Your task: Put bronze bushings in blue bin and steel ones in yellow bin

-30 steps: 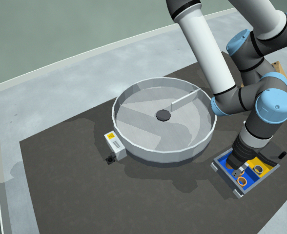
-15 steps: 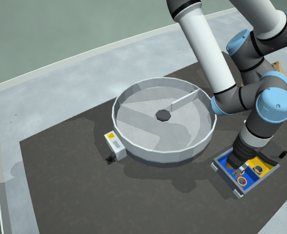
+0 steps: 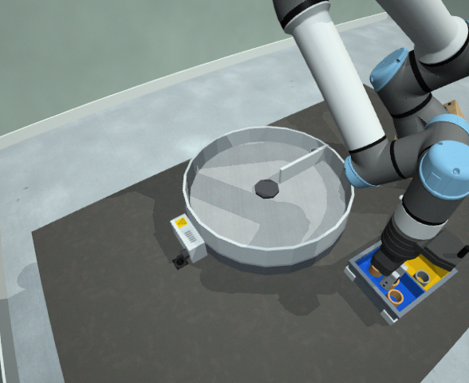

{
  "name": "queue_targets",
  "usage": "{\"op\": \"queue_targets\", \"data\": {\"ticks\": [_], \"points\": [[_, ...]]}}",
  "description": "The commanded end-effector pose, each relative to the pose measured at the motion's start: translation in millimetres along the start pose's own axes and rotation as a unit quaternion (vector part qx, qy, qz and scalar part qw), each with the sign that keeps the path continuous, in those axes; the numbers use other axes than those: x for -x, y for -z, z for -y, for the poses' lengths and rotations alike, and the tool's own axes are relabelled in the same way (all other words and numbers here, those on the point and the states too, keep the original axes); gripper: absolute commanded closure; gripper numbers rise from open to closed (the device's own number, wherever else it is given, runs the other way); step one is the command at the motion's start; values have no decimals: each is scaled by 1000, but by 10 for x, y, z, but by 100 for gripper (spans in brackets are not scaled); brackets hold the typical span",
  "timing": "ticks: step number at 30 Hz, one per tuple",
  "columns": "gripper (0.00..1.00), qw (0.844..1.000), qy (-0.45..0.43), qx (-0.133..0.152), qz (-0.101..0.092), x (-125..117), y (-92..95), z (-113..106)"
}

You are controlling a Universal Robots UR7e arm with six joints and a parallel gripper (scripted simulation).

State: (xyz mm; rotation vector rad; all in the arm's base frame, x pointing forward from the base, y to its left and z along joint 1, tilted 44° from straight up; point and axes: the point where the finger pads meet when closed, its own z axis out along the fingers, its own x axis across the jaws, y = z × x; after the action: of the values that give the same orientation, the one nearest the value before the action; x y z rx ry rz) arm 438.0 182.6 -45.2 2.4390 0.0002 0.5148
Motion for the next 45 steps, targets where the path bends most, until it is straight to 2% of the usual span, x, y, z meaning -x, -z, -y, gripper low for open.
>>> {"op": "queue_targets", "data": {"ticks": [1,45], "points": [[58,1000,0,0,-1,-3,24,1],[58,1000,0,0,0,-3,144,1]]}}
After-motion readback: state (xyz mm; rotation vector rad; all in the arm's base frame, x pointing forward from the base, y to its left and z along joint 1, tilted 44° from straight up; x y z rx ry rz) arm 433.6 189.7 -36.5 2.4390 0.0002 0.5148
